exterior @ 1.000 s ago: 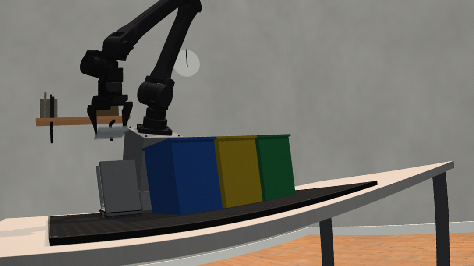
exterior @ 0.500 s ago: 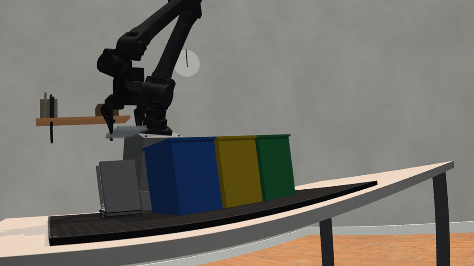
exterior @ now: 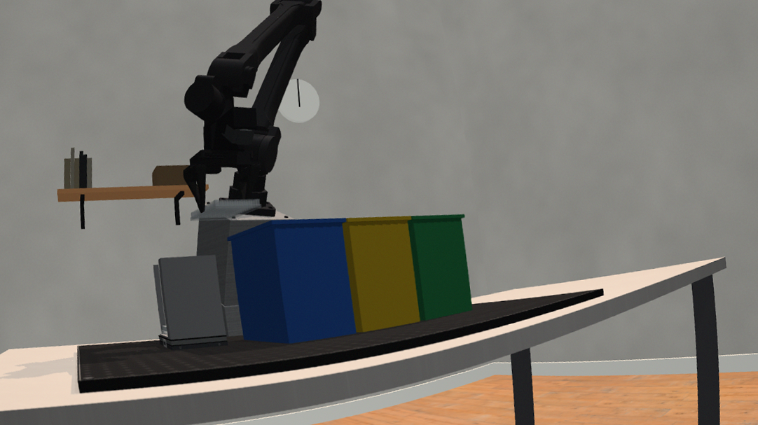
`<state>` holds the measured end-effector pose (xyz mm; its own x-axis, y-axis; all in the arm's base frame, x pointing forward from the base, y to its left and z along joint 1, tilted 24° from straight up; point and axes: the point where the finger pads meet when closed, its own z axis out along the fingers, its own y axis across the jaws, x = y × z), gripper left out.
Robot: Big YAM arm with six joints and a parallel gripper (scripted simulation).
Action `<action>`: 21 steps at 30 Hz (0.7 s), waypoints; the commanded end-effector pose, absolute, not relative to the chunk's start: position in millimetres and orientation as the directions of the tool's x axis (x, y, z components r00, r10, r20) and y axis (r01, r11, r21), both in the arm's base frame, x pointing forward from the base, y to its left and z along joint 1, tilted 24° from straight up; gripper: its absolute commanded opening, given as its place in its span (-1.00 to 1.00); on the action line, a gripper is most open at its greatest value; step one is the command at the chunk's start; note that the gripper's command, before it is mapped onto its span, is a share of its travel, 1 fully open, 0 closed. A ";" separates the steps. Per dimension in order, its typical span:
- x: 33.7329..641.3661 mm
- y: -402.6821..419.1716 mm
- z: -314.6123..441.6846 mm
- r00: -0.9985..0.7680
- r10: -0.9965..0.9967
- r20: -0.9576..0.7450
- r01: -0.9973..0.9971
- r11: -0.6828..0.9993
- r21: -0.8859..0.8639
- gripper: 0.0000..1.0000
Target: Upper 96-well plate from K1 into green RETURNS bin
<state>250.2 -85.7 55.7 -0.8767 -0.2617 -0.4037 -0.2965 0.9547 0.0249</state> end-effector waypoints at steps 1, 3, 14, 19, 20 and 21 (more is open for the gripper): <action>248.1 -73.0 59.8 -0.886 -0.228 -0.404 -0.264 0.964 0.035 -1.00; 247.8 -69.8 60.1 -0.886 -0.228 -0.404 -0.264 0.964 0.035 -1.00; 244.3 -37.2 63.5 -0.886 -0.228 -0.404 -0.264 0.964 0.035 -1.00; 242.7 -20.9 65.3 -0.886 -0.227 -0.404 -0.264 0.964 0.035 -1.00; 242.7 -20.9 65.3 -0.886 -0.227 -0.404 -0.264 0.964 0.035 -1.00; 242.7 -20.9 65.3 -0.886 -0.227 -0.404 -0.264 0.964 0.035 -1.00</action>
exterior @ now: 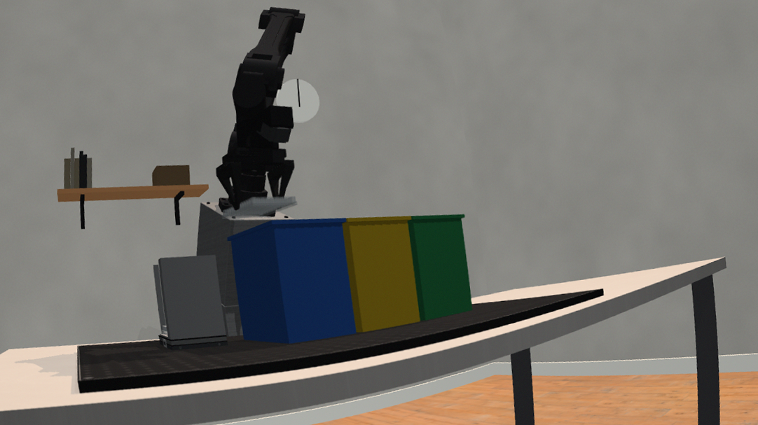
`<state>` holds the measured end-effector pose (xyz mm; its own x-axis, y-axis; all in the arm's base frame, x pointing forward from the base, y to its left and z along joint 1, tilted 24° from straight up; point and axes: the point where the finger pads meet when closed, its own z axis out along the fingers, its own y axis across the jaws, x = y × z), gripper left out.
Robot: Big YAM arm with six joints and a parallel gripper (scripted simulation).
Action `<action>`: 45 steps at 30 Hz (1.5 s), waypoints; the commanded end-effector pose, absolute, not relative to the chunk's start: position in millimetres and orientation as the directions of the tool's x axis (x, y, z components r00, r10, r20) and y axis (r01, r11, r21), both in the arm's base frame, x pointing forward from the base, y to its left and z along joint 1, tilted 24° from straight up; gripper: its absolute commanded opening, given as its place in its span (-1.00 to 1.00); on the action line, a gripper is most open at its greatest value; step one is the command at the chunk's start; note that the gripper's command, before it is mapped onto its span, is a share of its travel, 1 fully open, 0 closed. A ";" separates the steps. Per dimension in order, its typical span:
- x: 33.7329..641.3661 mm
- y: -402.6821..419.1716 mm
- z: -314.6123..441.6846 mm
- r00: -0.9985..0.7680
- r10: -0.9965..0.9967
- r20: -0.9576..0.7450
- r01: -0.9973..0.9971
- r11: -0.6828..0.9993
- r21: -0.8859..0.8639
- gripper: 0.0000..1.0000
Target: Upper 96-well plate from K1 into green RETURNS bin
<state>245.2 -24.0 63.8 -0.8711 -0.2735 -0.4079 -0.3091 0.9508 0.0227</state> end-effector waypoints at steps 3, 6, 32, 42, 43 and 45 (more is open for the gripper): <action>241.8 -11.1 66.4 -0.886 -0.227 -0.405 -0.264 0.964 0.035 -1.00; 240.8 -1.4 67.5 -0.886 -0.227 -0.405 -0.264 0.964 0.035 -1.00; 252.8 83.2 95.1 -0.866 -0.221 -0.449 -0.265 0.964 0.038 -1.00; 249.2 112.1 97.7 -0.867 -0.218 -0.448 -0.265 0.963 0.045 -1.00; 248.7 115.7 98.0 -0.867 -0.218 -0.447 -0.265 0.963 0.046 -1.00; 247.8 122.9 98.6 -0.868 -0.217 -0.447 -0.265 0.963 0.047 -1.00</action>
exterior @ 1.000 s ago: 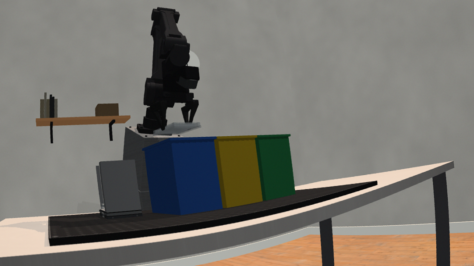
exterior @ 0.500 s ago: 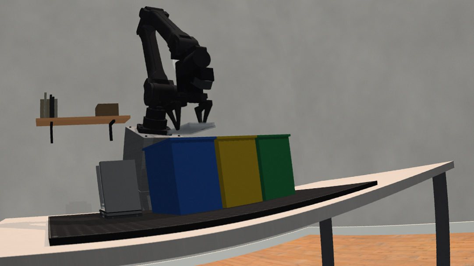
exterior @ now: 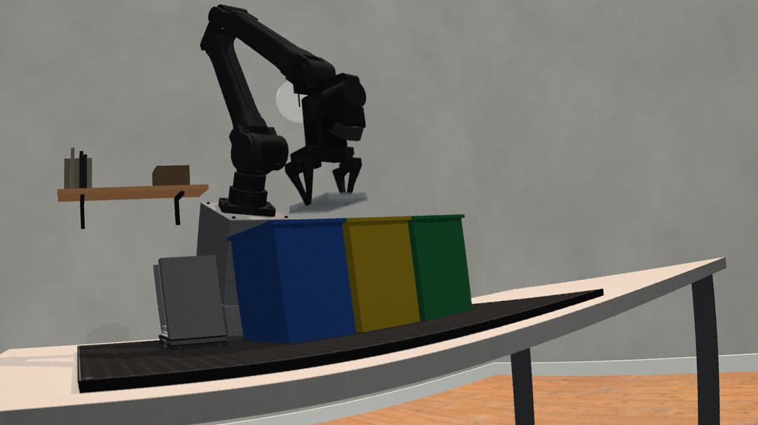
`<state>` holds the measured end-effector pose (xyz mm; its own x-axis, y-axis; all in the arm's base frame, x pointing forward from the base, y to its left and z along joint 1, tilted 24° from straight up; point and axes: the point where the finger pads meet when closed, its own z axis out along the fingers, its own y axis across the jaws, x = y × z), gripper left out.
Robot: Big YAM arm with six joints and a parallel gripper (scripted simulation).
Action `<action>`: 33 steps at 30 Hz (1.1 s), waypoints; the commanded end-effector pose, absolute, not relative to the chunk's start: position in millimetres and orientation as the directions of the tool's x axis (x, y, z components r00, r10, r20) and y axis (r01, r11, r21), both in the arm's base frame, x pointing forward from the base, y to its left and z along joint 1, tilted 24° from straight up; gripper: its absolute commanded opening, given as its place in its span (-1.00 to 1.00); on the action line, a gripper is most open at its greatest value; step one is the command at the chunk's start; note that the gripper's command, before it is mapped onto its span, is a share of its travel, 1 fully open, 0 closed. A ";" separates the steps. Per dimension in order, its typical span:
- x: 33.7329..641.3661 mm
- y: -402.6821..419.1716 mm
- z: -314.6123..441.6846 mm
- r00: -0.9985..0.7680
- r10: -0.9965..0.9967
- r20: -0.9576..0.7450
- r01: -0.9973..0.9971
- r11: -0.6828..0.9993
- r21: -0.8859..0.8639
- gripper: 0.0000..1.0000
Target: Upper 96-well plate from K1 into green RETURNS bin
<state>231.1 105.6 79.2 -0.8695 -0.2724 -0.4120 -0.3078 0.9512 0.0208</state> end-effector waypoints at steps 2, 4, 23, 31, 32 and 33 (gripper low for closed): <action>246.8 130.0 99.2 -0.868 -0.217 -0.447 -0.265 0.963 0.049 -1.00; 245.9 137.2 99.8 -0.868 -0.216 -0.446 -0.265 0.963 0.050 -1.00; 238.7 190.0 104.0 -0.871 -0.214 -0.442 -0.266 0.962 0.058 -1.00; 234.8 217.8 106.1 -0.872 -0.213 -0.440 -0.266 0.962 0.062 -1.00; 234.3 221.2 106.4 -0.873 -0.213 -0.439 -0.266 0.962 0.062 -1.00; 233.8 224.7 106.7 -0.873 -0.213 -0.439 -0.266 0.962 0.062 -1.00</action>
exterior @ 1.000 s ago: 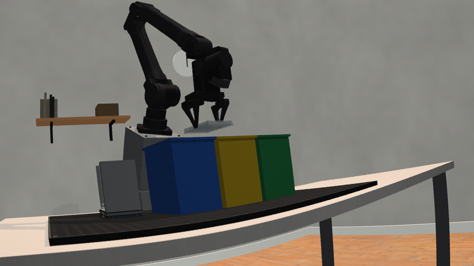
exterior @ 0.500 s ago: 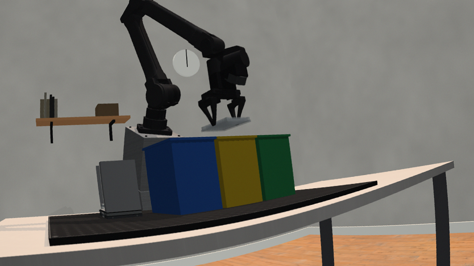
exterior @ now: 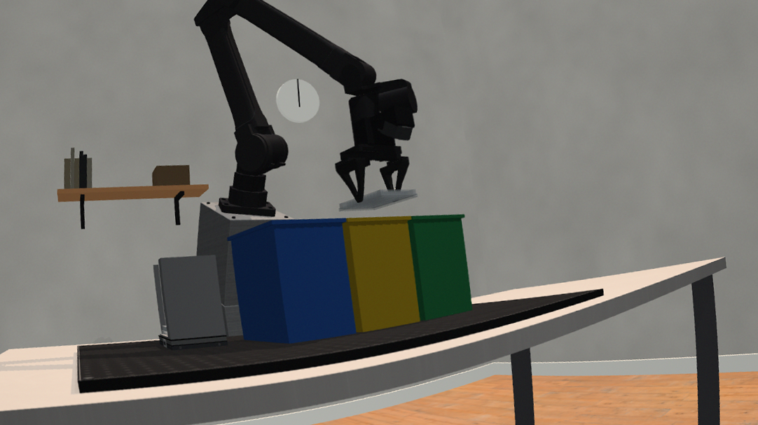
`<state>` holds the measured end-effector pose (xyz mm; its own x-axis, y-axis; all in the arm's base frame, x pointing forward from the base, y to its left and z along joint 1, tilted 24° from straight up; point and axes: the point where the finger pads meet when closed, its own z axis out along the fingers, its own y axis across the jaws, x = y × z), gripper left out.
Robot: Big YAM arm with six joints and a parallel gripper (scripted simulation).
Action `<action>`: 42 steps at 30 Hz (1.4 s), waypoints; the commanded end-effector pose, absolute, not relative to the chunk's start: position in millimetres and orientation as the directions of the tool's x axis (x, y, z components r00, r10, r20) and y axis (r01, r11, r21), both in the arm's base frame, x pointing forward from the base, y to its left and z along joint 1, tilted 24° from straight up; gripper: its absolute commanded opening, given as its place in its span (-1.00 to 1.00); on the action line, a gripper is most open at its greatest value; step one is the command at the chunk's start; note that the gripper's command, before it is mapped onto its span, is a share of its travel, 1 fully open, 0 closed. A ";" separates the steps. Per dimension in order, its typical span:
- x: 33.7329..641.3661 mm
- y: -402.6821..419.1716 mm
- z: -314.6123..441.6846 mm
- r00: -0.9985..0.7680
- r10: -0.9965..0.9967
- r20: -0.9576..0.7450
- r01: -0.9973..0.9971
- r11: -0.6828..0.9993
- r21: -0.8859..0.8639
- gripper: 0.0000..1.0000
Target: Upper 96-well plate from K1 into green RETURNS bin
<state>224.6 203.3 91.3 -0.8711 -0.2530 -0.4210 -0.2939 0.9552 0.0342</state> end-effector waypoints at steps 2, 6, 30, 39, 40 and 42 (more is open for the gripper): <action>232.5 231.2 107.0 -0.874 -0.214 -0.437 -0.266 0.962 0.062 -1.00; 231.1 241.6 107.9 -0.874 -0.213 -0.437 -0.266 0.962 0.063 -1.00; 224.9 266.2 106.0 -0.880 -0.219 -0.422 -0.265 0.963 0.051 -1.00; 225.6 265.9 106.2 -0.880 -0.219 -0.422 -0.265 0.963 0.051 -1.00; 225.6 265.9 106.2 -0.880 -0.219 -0.422 -0.265 0.963 0.051 -1.00; 225.7 265.8 106.3 -0.880 -0.219 -0.422 -0.265 0.963 0.051 -1.00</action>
